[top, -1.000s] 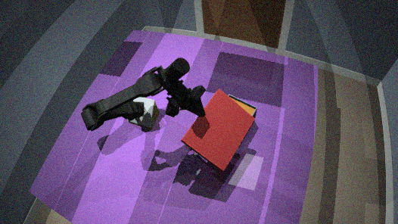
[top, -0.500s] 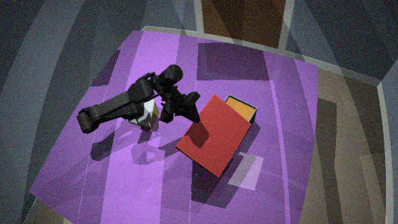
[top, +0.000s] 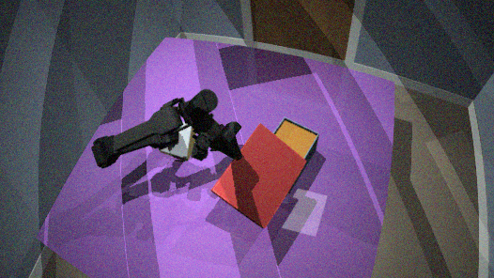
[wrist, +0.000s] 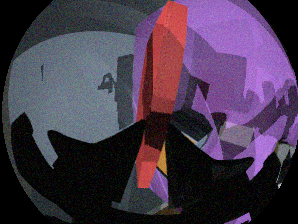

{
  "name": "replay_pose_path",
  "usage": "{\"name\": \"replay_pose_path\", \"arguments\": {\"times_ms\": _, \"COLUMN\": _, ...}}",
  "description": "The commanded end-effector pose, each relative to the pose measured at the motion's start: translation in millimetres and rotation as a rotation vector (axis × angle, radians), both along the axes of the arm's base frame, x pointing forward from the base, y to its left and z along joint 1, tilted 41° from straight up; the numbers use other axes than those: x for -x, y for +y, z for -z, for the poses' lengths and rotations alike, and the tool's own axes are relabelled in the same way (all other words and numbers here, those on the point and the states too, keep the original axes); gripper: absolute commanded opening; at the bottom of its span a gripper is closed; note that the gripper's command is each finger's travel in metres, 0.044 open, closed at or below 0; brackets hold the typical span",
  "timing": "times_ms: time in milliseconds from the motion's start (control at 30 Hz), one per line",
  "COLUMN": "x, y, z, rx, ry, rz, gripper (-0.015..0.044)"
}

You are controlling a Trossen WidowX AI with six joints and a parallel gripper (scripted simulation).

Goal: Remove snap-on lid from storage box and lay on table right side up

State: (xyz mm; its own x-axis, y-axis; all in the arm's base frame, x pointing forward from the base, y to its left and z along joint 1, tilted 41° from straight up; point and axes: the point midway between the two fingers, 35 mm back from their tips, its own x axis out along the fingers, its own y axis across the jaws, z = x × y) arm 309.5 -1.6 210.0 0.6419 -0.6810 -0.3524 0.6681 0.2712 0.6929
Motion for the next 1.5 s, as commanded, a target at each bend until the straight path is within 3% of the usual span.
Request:
{"name": "replay_pose_path", "arguments": {"times_ms": 0, "x": 4, "y": -6, "z": -6, "rx": -0.001, "ry": 0.001, "rz": -0.004, "gripper": 0.0000}}
{"name": "replay_pose_path", "arguments": {"times_ms": 1467, "x": 42, "y": -64, "z": -60, "rx": 0.003, "ry": 0.003, "rz": -0.004, "gripper": 0.0000}}
